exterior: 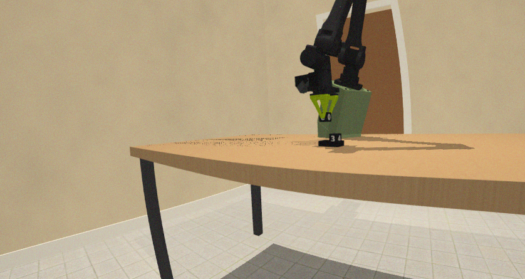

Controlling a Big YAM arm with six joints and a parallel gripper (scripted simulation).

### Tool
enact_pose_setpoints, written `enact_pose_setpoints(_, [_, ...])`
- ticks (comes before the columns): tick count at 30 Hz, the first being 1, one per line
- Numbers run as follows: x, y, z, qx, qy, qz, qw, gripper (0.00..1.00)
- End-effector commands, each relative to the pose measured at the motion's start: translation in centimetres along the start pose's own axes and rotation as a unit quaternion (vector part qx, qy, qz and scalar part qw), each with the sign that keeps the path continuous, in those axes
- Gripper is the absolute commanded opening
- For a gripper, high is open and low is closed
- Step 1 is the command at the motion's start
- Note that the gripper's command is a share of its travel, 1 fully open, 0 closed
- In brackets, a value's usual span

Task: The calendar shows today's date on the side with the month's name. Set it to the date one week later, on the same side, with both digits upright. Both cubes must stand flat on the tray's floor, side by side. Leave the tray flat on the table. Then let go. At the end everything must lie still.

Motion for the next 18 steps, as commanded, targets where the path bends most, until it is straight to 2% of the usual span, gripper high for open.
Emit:
enact_pose_setpoints(1, [1.5,0.2,-0.3,0.002,0.0,-0.001,1.0,0.25])
enact_pose_setpoints(7, [3.0,0.7,-0.3,0.001,0.0,0.004,1.0,0.25])
enact_pose_setpoints(16, [3.7,0.7,-0.4,0.001,0.0,0.003,1.0,0.25])
enact_pose_setpoints(18, [3.7,0.3,-0.4,0.003,0.001,-0.003,1.0,0.25])
Point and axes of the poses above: the point where the finger pads meet when closed, its own x axis out along the fingers, its own y axis across the jaws, z = x × y, the point moved 8 cm from there along -x, back along the fingers, and after that the axes turned 15 degrees about -x, right-handed, at the moved point
